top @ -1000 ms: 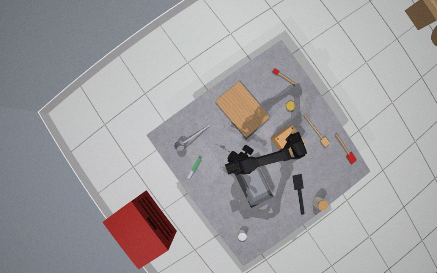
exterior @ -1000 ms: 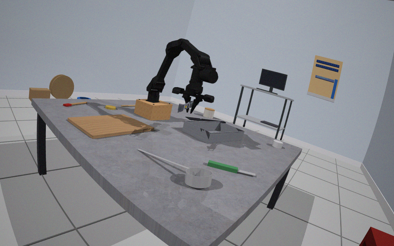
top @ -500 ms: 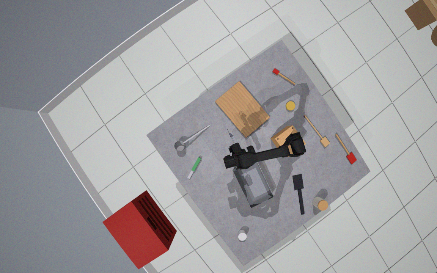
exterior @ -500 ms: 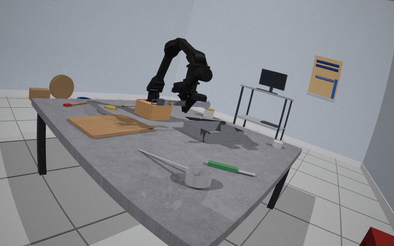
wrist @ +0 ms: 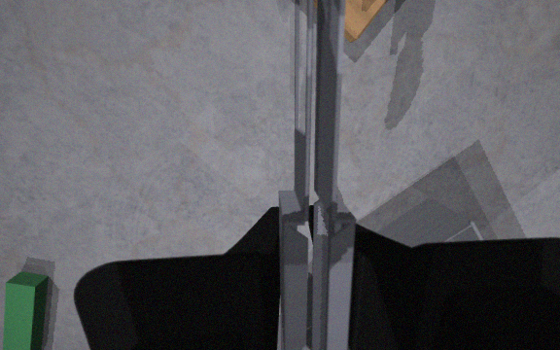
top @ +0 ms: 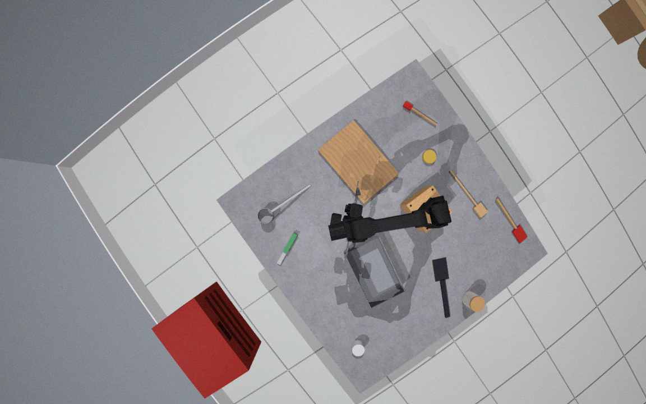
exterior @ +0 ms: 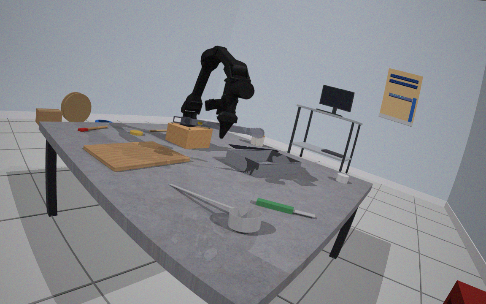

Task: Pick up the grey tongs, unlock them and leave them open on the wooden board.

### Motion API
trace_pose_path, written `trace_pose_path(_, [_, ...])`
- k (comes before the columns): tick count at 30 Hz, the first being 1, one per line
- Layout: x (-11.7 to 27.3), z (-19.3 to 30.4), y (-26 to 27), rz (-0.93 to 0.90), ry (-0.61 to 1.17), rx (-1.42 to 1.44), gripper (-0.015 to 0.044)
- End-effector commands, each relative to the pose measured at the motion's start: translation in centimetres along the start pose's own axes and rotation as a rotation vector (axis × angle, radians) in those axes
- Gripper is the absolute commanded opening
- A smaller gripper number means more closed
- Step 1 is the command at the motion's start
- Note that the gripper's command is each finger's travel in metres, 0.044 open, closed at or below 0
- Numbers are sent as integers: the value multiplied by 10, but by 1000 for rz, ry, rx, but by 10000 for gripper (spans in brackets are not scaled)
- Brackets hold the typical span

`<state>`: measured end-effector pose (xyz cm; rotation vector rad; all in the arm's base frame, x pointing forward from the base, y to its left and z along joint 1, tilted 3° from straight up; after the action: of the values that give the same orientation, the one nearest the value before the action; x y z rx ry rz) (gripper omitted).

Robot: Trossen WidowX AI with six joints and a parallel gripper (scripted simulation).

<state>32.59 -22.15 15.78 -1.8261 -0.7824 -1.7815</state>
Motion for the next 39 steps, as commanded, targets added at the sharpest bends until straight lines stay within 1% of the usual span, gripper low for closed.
trace_pose_path(1, [2,-4,2,-4,2,-91,-150])
trace_pose_path(9, [2,-16,4,-5,2,-46,-150])
trace_pose_path(25, [2,-102,9,-3,-7,277,-150])
trace_pose_path(39, [3,-175,-1,-1,-14,565,-150])
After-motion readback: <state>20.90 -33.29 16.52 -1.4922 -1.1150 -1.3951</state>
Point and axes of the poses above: the point midway between the two fingers, 35 mm back from their tips, its own x axis back along the fingers, its own y axis across the jaws, z = x × y, the point moved 7 cm from there along x, back along the fingers, and after that the axes turned 9 degrees about x, right-handed, at the moved point
